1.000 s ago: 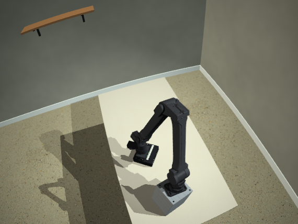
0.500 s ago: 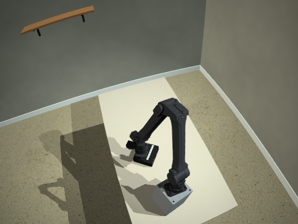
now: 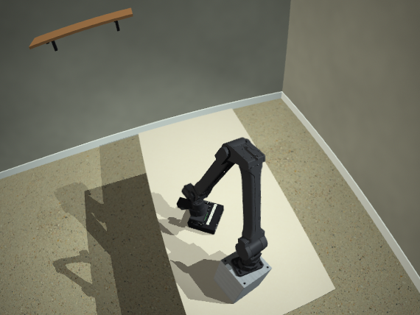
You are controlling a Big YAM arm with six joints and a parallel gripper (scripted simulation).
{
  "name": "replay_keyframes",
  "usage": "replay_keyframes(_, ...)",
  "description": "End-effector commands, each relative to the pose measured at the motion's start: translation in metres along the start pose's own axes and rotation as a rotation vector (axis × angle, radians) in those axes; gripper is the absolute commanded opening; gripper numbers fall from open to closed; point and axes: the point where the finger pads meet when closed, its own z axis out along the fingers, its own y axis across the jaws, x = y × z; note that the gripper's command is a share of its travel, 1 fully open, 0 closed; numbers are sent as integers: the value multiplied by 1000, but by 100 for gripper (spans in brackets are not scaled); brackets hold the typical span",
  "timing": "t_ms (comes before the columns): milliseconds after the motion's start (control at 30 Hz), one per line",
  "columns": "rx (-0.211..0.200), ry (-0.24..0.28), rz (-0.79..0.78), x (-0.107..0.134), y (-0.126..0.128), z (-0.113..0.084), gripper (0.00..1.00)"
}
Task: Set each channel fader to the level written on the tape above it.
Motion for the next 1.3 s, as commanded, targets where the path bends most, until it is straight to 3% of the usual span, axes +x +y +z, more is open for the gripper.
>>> replay_keyframes(0,18,-23,4,-20,-8,-6,0)
replay_keyframes(1267,18,-24,3,-22,-8,-6,0)
